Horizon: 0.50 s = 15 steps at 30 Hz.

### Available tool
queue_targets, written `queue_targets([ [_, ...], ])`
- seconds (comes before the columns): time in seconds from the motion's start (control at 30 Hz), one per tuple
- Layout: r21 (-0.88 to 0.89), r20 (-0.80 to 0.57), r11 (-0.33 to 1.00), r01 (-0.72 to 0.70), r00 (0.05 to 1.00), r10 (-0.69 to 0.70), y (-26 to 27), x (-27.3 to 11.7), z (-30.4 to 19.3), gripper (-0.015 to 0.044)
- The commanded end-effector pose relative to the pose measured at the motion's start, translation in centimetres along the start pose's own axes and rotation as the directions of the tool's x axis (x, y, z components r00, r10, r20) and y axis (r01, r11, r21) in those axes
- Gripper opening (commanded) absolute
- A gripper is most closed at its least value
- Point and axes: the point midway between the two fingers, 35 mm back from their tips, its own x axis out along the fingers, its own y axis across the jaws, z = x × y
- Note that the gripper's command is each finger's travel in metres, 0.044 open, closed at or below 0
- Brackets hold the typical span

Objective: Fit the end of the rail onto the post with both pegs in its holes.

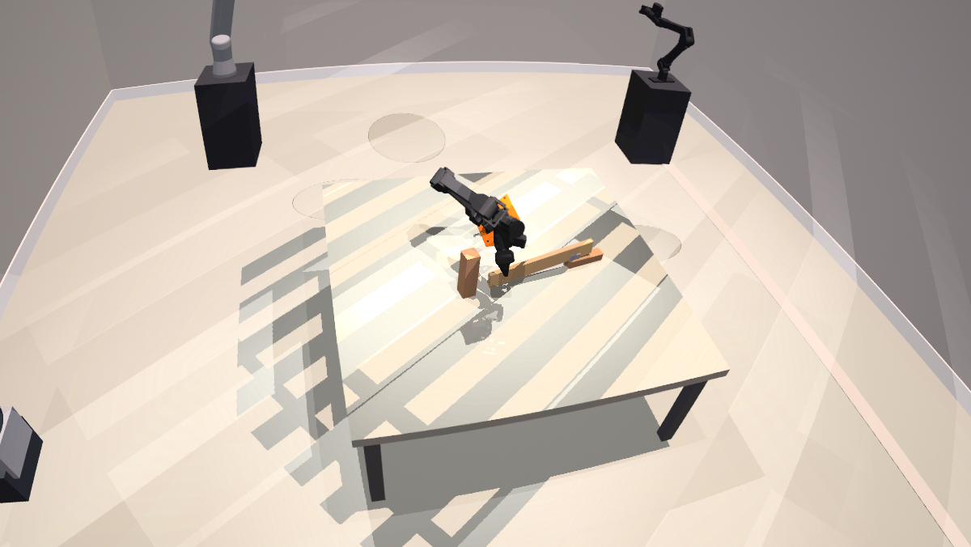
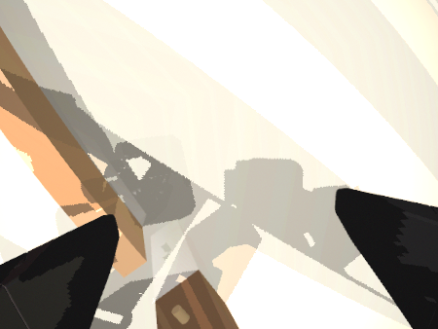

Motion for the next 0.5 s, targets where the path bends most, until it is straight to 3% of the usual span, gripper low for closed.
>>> queue_targets([
  [0.0, -0.257, -0.101, 0.949, -0.185, 0.981, 0.164, 4.6, 1.8, 1.5, 0.044],
  [0.1, -0.391, -0.184, 0.871, -0.299, 0.952, 0.245, 7.2, 2.3, 1.6, 0.044],
  [0.47, -0.399, -0.19, 0.864, -0.306, 0.95, 0.249, 7.5, 2.9, 1.5, 0.044],
])
